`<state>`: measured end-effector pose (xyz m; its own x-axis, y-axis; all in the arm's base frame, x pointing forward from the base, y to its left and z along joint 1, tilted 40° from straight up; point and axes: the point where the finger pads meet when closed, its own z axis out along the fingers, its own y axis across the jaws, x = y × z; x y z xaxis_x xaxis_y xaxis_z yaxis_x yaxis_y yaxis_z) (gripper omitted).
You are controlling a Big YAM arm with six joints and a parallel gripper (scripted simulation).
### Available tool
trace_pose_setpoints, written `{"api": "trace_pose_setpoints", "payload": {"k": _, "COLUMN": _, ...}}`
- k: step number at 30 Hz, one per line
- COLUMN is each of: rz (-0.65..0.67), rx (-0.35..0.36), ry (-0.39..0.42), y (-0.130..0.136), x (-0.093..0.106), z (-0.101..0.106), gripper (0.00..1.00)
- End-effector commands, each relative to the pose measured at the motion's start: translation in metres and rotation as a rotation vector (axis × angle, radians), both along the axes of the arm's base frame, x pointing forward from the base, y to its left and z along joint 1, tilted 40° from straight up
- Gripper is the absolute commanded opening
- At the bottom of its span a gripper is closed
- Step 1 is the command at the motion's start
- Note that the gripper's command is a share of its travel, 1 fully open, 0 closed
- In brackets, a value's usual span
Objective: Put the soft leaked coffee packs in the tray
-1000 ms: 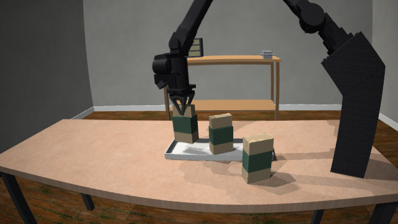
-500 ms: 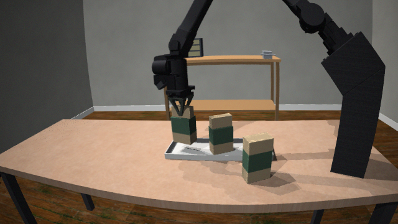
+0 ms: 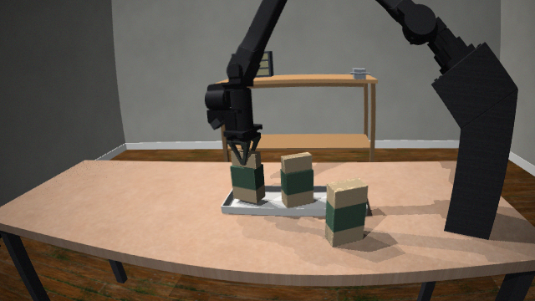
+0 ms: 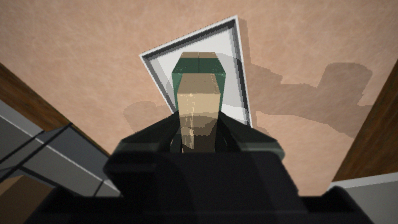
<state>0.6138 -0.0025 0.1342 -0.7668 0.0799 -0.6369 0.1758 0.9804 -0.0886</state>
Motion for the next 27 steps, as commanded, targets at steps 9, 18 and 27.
{"api": "trace_pose_setpoints", "payload": {"k": 9, "rz": 0.006, "rx": -0.007, "ry": -0.017, "y": -0.004, "x": 0.006, "z": 0.008, "gripper": 0.25}}
{"api": "trace_pose_setpoints", "payload": {"k": 18, "rz": 0.006, "rx": -0.007, "ry": -0.017, "y": -0.004, "x": 0.006, "z": 0.008, "gripper": 0.25}}
{"api": "trace_pose_setpoints", "payload": {"k": 27, "rz": 0.006, "rx": -0.007, "ry": -0.017, "y": -0.004, "x": 0.006, "z": 0.008, "gripper": 0.25}}
